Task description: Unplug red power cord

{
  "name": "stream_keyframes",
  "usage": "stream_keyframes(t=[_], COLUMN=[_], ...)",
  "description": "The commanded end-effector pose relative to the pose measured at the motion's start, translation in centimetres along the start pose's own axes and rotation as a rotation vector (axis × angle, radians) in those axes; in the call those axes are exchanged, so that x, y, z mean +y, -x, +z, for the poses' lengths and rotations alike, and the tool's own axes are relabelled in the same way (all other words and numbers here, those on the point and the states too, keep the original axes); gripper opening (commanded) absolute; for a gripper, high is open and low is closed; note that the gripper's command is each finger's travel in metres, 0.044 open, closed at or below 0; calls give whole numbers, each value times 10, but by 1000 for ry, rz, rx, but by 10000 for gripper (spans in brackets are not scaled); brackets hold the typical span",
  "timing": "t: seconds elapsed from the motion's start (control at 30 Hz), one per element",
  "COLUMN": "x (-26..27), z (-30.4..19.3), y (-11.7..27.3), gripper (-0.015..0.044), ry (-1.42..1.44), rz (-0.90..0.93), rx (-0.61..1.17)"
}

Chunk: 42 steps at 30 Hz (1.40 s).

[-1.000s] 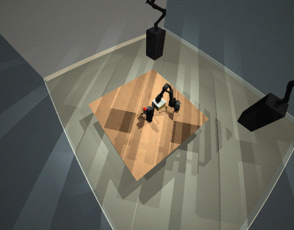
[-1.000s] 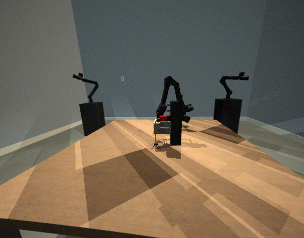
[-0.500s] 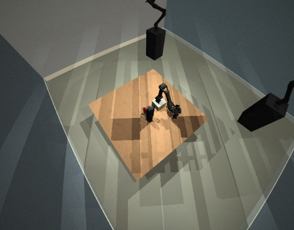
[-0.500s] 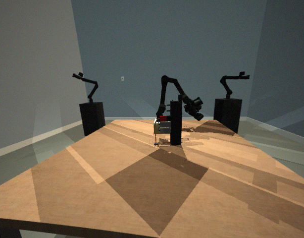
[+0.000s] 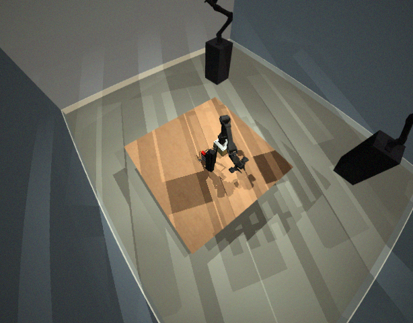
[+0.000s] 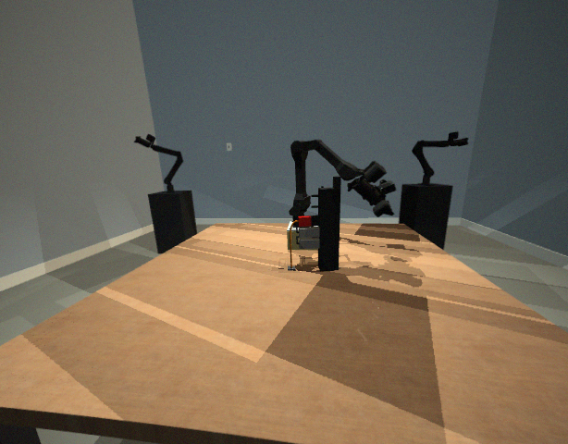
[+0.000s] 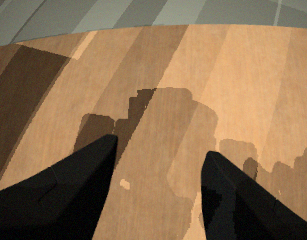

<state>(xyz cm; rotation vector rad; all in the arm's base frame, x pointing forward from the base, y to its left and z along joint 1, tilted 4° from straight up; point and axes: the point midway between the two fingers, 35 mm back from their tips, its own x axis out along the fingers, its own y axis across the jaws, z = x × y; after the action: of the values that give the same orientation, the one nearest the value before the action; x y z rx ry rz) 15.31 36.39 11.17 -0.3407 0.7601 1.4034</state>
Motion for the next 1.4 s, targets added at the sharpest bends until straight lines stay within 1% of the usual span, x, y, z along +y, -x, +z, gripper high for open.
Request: stream_keyframes(t=[0.0,0.17,0.33,0.5,0.6,0.73,0.87,1.0,1.1,1.27,1.37], x=[-39,-92,-139,-177,-195,-212,-222,-234,-231,-202,-175], z=[26,51,67,75,68,47,24,-28,-69,-145,-179], y=[29,76,134,199,236,257,267,292,306,323,334], gripper=[160,160,160,160,160,160,160,160,160,160,160], ry=[-98,-235,-371,-502,-582,-685,-827,-1222,-1531,-2150,-2497], rz=[-126,-295,-463,-629,-720,-781,-814,-900,-959,-1090,-1195], rx=[-77,-180,-291,-412,-464,-457,-440,-435,-418,-353,-311])
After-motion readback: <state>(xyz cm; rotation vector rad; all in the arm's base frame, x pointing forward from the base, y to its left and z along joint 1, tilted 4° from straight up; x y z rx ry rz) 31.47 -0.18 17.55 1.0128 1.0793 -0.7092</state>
